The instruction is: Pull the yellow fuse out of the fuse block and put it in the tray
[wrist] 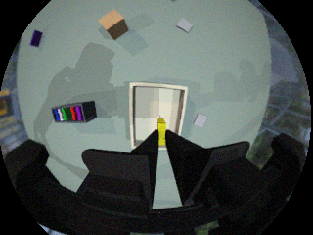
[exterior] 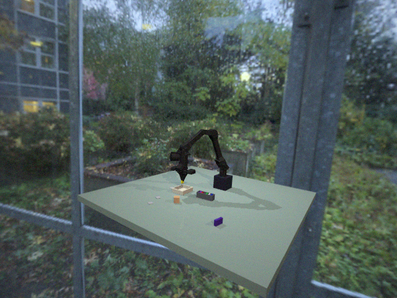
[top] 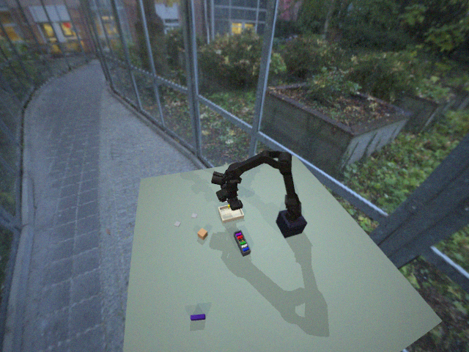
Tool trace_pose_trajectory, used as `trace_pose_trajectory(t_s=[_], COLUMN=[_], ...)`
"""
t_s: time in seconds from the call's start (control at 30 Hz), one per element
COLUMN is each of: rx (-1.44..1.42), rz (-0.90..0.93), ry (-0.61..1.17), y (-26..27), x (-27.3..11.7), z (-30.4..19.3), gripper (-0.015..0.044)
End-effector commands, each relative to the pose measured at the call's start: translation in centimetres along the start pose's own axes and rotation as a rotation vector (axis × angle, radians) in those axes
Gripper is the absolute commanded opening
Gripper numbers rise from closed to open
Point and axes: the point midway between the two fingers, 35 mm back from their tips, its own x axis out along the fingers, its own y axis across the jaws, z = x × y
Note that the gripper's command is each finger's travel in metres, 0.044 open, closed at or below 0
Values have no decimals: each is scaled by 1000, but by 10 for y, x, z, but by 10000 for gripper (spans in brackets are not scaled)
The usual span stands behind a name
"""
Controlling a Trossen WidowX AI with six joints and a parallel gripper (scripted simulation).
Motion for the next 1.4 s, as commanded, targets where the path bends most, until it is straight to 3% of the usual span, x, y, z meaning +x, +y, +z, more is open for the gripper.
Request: trace_pose_trajectory(t_s=[0.0,0.6,1.03,1.13,1.37], rx=[-3,-3,0,-3,-3], rz=[12,12,5,11,11], ry=[10,10,7,10,10], y=[2,3,1,2,2], x=[11,28,22,-10,-13], z=[-2,-3,-2,-2,-3], gripper=[0,0,330,330,330])
